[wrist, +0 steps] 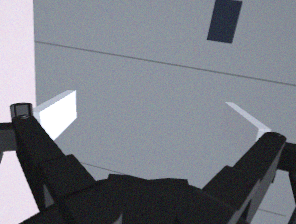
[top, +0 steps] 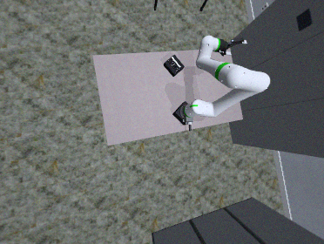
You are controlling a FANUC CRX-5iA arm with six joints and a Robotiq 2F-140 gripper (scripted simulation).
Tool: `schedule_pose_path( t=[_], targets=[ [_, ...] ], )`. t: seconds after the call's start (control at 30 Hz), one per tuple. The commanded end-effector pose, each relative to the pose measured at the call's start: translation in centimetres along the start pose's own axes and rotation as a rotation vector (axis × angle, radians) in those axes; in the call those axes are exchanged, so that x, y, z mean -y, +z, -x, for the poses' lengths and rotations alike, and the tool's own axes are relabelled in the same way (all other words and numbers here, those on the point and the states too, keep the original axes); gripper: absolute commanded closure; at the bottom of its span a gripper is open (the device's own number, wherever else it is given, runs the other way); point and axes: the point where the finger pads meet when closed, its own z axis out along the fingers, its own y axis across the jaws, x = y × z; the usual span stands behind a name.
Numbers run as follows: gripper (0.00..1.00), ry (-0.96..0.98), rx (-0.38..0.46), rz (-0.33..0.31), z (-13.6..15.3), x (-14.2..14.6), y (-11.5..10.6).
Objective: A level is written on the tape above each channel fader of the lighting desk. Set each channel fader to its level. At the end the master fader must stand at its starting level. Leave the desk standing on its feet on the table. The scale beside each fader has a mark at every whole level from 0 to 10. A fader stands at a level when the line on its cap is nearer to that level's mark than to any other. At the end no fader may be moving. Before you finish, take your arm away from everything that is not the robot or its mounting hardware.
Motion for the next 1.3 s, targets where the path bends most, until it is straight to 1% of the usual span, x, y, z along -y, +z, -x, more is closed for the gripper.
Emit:
schedule_pose_path(
  t=[0.0, 0.57, 0.67, 0.73, 0.77, 0.83, 0.87, 0.9, 0.93, 0.97, 1.1, 1.17, 1.23, 1.27],
  targets=[
    [0.0, 0.0, 0.0, 0.0, 0.0, 0.0, 0.0],
    [0.0, 0.001, 0.0, 0.0, 0.0, 0.0, 0.0],
    [0.0, 0.012, 0.007, -0.022, 0.0, 0.2, -0.3],
    [0.0, 0.033, 0.02, -0.068, -0.1, 0.8, -1.0],
    [0.0, 0.048, 0.028, -0.104, -0.1, 1.4, -1.5],
    [0.0, 0.083, 0.045, -0.203, -0.4, 3.0, -3.3],
    [0.0, 0.083, 0.045, -0.203, -0.4, 3.0, -3.3],
    [0.0, 0.102, 0.052, -0.267, -0.7, 4.2, -4.7],
    [0.0, 0.102, 0.052, -0.267, -0.7, 4.2, -4.7],
    [0.0, 0.119, 0.056, -0.34, -1.0, 5.6, -6.4],
    [0.0, 0.119, 0.056, -0.34, -1.0, 5.6, -6.4],
    [0.0, 0.146, 0.057, -0.509, -1.9, 9.1, -10.9],
    [0.0, 0.146, 0.057, -0.509, -1.9, 9.1, -10.9],
    [0.0, 0.154, 0.053, -0.602, -2.4, 11.0, -13.8]
  ],
)
